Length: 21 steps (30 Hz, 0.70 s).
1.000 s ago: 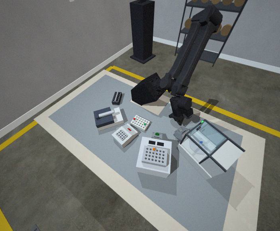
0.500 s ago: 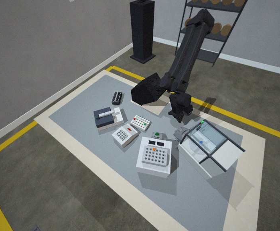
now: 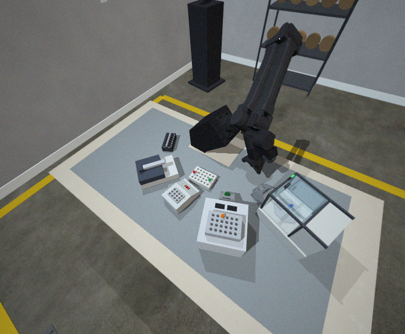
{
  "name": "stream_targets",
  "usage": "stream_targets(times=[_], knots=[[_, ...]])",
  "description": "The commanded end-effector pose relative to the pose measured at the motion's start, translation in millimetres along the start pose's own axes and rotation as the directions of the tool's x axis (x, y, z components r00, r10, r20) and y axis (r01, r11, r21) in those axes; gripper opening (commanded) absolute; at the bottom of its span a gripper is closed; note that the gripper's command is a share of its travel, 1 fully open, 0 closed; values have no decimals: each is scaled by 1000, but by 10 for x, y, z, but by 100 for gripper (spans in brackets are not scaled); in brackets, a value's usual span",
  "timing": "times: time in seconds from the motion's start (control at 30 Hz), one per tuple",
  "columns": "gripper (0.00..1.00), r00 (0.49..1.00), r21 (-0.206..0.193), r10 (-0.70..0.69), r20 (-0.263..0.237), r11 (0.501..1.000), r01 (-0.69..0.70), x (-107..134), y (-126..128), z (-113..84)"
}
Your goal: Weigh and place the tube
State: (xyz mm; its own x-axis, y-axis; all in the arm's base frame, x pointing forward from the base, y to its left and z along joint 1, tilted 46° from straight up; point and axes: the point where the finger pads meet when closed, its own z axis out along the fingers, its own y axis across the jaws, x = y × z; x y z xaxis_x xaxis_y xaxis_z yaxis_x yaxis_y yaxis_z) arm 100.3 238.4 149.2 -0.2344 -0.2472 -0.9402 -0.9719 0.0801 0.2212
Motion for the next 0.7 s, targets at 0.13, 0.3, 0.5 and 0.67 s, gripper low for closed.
stream_targets(times=[0.13, 0.3, 0.5, 0.67], knots=[[0, 998, 19, -54, 24, 998, 53, -264, -17, -183], [0, 998, 19, -54, 24, 998, 54, -261, -19, -190], [0, 999, 18, -50, 21, 999, 50, -253, -23, -186], [30, 999, 37, 46, -1, 998, -46, -395, -36, -207]])
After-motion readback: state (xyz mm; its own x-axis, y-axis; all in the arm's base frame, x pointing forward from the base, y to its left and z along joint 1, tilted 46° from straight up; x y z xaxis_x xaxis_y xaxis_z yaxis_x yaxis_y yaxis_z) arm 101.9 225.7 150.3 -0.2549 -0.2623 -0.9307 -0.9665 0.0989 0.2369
